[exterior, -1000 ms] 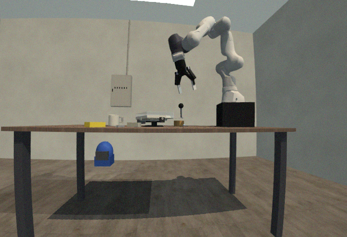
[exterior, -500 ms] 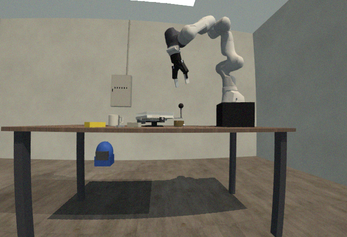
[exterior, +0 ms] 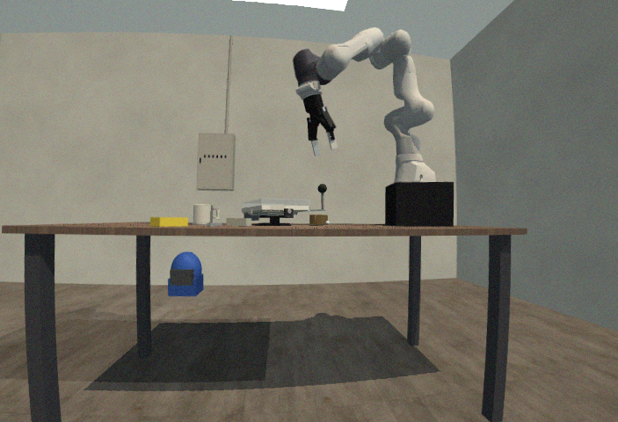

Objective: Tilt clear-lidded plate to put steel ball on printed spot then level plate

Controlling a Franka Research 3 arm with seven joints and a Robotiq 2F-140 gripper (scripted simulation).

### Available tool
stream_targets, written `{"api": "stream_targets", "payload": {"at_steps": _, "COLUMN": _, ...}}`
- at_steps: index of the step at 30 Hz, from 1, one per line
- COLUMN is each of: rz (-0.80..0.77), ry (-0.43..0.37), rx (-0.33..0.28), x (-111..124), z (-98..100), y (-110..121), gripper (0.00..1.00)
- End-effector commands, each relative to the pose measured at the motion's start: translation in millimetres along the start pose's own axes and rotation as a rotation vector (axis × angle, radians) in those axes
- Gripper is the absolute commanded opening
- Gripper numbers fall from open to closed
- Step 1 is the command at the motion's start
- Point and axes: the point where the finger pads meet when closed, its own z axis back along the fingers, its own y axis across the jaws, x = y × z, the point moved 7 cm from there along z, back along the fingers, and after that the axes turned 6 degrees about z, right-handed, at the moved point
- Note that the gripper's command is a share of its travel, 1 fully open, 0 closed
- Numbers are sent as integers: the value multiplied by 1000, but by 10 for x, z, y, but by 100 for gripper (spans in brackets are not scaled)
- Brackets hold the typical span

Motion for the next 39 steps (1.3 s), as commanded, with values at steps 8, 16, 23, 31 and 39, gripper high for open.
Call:
{"api": "stream_targets", "payload": {"at_steps": 8, "rz": -108, "ry": 24, "rx": -6, "x": -71, "z": 278, "y": 95, "gripper": 100}}
{"api": "stream_targets", "payload": {"at_steps": 16, "rz": -108, "ry": 24, "rx": -6, "x": -71, "z": 278, "y": 95, "gripper": 100}}
{"api": "stream_targets", "payload": {"at_steps": 23, "rz": -108, "ry": 24, "rx": -6, "x": -71, "z": 278, "y": 95, "gripper": 100}}
{"api": "stream_targets", "payload": {"at_steps": 31, "rz": -205, "ry": 53, "rx": -14, "x": -126, "z": 577, "y": 199, "gripper": 100}}
{"api": "stream_targets", "payload": {"at_steps": 39, "rz": -205, "ry": 53, "rx": -14, "x": -126, "z": 577, "y": 199, "gripper": 100}}
